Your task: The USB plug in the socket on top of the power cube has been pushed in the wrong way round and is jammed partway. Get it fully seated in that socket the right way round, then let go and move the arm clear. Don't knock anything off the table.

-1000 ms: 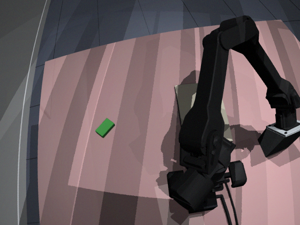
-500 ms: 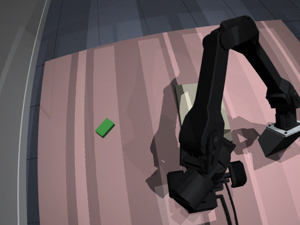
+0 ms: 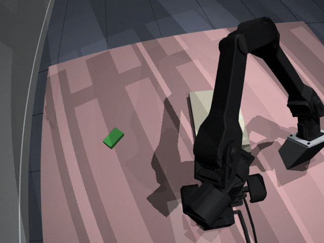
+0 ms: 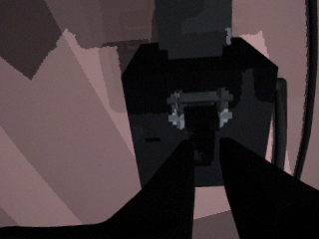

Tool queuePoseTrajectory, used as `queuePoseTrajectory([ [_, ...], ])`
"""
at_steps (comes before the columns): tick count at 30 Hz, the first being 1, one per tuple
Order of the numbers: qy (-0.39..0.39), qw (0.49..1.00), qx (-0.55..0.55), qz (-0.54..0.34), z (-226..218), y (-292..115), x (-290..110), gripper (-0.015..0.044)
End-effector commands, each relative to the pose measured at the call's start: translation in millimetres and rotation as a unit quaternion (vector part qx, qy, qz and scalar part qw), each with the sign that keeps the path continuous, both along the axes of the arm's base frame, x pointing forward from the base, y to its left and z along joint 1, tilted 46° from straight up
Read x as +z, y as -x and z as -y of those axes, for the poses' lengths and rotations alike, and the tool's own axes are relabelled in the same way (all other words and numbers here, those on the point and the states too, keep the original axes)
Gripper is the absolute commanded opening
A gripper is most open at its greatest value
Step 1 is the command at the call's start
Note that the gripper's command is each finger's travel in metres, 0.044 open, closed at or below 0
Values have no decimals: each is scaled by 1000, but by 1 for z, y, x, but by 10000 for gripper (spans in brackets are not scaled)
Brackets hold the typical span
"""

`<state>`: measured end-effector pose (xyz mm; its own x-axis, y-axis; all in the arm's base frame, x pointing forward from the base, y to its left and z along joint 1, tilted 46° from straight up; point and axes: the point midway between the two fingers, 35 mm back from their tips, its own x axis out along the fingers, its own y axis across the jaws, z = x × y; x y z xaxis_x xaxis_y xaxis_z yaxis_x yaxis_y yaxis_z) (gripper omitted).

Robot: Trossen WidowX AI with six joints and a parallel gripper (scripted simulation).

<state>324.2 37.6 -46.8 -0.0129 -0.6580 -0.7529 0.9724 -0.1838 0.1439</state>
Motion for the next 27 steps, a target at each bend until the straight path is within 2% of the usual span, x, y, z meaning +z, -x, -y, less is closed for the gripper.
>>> queuePoseTrajectory([
  [1,0,1000,0,0,0,0,0,95],
  [27,0,1000,0,0,-7,0,6,95],
])
